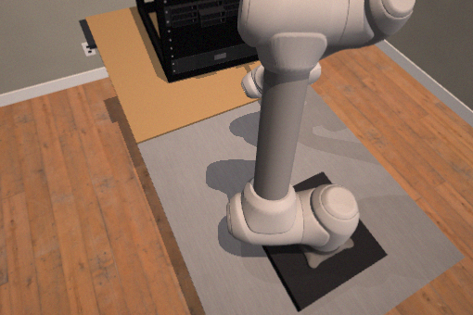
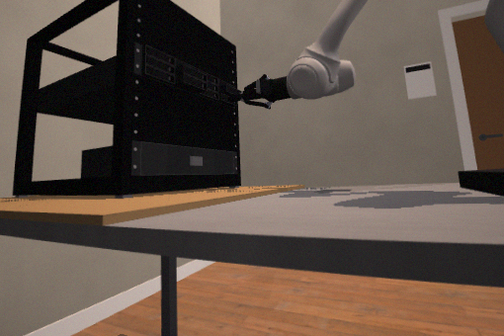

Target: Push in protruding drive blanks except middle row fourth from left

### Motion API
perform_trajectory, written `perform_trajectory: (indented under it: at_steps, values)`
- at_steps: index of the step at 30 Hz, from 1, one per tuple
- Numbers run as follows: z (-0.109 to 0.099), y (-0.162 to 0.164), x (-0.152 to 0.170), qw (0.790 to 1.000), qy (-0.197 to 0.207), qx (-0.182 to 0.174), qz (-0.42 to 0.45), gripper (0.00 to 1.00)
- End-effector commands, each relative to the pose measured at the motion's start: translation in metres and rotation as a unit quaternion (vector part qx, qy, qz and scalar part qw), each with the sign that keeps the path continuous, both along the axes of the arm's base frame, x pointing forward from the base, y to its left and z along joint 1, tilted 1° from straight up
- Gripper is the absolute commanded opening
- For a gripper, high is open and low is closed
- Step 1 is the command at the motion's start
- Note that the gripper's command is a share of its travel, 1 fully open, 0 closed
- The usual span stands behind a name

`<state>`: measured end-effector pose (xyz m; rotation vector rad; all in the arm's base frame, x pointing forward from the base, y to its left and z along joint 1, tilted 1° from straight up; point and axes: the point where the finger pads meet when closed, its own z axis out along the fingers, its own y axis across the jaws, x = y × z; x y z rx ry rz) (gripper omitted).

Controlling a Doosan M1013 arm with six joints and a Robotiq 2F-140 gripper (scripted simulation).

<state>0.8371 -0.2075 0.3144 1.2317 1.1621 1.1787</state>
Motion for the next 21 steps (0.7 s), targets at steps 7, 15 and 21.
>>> perform_trajectory:
  at_steps: [7, 15, 21]
  values:
    - [0.0010, -0.0002, 0.0012, 1.000, -0.001, 0.000, 0.000, 0.10]
    - [0.0010, -0.0003, 0.0030, 1.000, -0.001, 0.000, 0.000, 0.10]
    - [0.0010, -0.0003, 0.0042, 1.000, -0.001, 0.000, 0.000, 0.10]
